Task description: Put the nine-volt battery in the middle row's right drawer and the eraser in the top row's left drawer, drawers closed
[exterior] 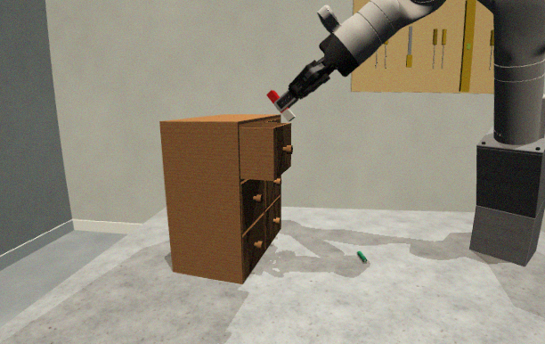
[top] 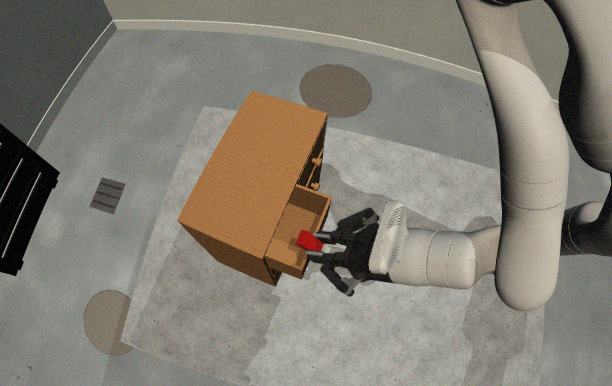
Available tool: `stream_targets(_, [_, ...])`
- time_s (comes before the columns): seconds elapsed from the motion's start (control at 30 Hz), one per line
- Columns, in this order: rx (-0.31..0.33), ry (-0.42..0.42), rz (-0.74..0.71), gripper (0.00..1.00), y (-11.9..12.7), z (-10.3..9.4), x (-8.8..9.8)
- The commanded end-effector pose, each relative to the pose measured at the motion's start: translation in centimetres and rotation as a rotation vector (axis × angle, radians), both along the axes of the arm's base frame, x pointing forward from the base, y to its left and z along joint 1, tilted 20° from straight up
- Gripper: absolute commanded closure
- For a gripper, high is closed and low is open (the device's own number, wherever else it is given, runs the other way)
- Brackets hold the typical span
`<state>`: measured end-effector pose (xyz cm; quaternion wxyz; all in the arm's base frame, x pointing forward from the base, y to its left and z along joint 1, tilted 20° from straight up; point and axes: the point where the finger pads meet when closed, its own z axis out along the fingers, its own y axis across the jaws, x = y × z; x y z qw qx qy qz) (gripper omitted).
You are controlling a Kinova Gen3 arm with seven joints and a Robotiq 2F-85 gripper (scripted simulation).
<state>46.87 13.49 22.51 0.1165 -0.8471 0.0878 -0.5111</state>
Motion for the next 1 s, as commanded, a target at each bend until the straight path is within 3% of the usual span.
stream_targets(0.0, [0.0,0.0,-0.013,0.81,-0.9,0.0,0.3])
stream_targets(0.97, [0.0,0.0,-0.013,0.81,-3.8,-0.5,2.0])
